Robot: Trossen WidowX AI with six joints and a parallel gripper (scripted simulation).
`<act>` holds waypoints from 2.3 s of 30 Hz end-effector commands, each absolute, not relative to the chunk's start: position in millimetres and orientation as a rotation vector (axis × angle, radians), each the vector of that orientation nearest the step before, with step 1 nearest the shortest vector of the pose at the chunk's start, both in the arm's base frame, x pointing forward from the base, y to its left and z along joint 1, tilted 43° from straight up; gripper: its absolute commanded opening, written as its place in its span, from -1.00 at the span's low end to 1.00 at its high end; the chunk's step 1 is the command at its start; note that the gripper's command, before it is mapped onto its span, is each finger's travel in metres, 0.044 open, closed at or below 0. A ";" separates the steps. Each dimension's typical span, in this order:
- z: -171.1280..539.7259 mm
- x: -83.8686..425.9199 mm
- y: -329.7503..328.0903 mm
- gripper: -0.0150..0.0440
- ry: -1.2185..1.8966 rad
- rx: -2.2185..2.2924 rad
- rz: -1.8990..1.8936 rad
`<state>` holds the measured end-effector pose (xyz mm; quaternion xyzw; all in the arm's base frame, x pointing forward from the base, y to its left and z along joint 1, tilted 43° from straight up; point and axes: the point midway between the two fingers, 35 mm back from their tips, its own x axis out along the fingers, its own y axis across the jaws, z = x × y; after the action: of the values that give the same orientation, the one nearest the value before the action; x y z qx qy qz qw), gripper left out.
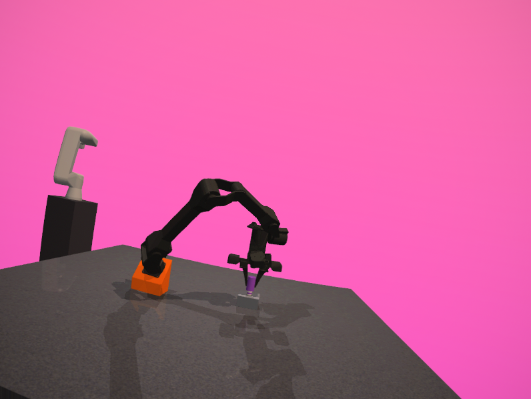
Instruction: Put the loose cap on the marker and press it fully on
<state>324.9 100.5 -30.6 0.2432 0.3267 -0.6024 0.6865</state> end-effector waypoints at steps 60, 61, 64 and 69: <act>-30.7 324.9 100.5 0.75 0.732 0.544 -1.349; -30.7 324.9 100.5 0.84 0.732 0.544 -1.349; -29.0 325.1 102.3 1.00 0.732 0.545 -1.349; 16.9 321.9 144.8 1.00 0.734 0.546 -1.348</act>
<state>324.0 120.7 -4.3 0.2383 0.3271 -0.6092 0.6820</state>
